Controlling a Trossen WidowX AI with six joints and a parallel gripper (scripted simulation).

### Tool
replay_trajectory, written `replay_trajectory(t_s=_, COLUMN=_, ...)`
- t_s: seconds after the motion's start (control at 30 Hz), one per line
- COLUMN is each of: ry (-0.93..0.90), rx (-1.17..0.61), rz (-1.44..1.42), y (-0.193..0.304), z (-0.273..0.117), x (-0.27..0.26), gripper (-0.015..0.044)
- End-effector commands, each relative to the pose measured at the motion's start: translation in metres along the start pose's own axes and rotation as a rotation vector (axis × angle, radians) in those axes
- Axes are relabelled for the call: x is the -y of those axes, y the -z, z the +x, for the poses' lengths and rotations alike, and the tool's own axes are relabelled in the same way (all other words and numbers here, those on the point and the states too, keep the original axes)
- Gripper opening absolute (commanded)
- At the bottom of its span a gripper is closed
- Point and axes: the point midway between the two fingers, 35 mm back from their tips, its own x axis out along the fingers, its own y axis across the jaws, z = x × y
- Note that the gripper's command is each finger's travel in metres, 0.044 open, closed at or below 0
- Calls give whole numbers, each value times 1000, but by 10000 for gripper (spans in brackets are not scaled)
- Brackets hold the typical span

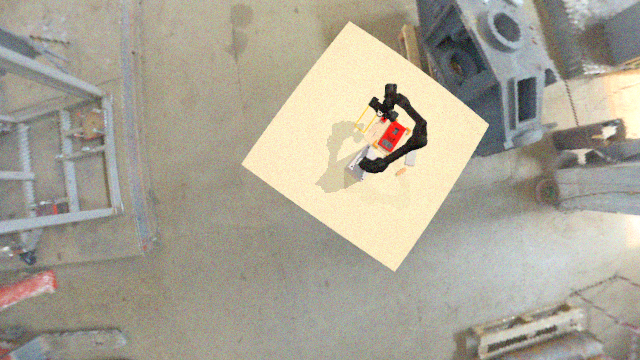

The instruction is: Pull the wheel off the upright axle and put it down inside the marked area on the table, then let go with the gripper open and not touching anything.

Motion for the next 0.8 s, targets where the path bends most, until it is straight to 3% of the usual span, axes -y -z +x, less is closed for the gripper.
replay_trajectory(t_s=0.0, ry=-6, rx=-1, rz=2, y=9, z=-1, x=-15, gripper=0)
replay_trajectory(t_s=0.4, ry=-5, rx=-2, rz=6, y=31, z=-2, x=-47, gripper=0)
replay_trajectory(t_s=0.77, ry=-5, rx=-1, rz=6, y=30, z=28, x=-47, gripper=0)
